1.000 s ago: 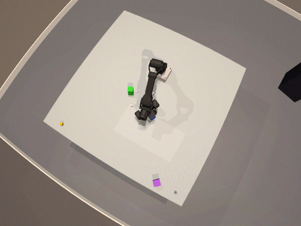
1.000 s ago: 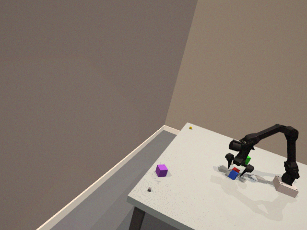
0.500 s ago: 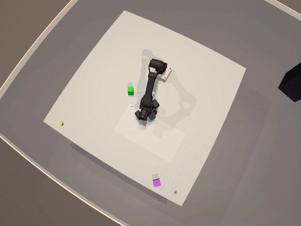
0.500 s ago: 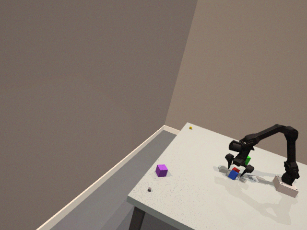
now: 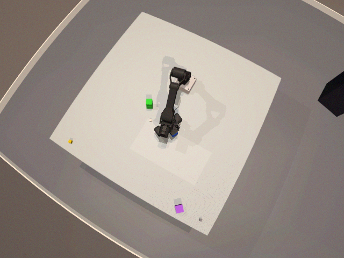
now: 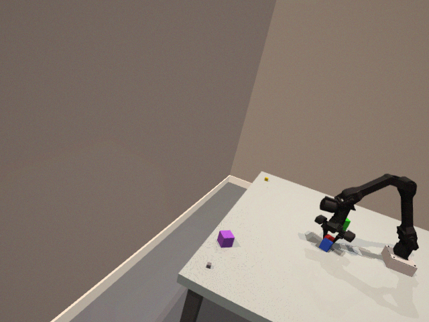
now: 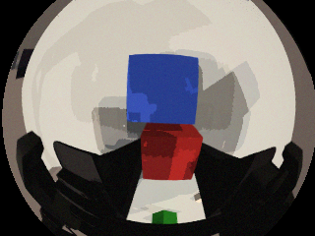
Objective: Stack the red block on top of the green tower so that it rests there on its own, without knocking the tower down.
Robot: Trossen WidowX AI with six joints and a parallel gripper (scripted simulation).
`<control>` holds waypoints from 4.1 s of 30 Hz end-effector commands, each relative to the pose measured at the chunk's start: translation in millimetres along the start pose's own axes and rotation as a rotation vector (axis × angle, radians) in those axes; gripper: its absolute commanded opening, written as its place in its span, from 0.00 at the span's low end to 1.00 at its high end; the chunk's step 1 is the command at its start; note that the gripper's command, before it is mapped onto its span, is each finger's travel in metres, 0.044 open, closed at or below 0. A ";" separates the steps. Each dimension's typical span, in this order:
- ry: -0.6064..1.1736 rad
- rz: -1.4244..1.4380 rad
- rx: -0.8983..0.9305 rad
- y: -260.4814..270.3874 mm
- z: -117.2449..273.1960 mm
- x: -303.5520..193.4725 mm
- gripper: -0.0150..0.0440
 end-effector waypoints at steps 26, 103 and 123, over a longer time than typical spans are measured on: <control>0.004 0.005 -0.003 0.3 97.5 1.1 0.25; 0.022 0.005 -0.009 -62.7 83.0 -198.2 0.25; 0.022 0.005 -0.009 -62.7 81.9 -198.2 0.25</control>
Point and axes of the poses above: the point midway between the two fingers, 35 mm back from their tips, its own z axis back along the fingers, its own y axis across the jaws, x = y × z, the point moved 10 cm from there along z, back along the fingers, and after that the axes turned 15 degrees about -z, right-handed, at the moved point
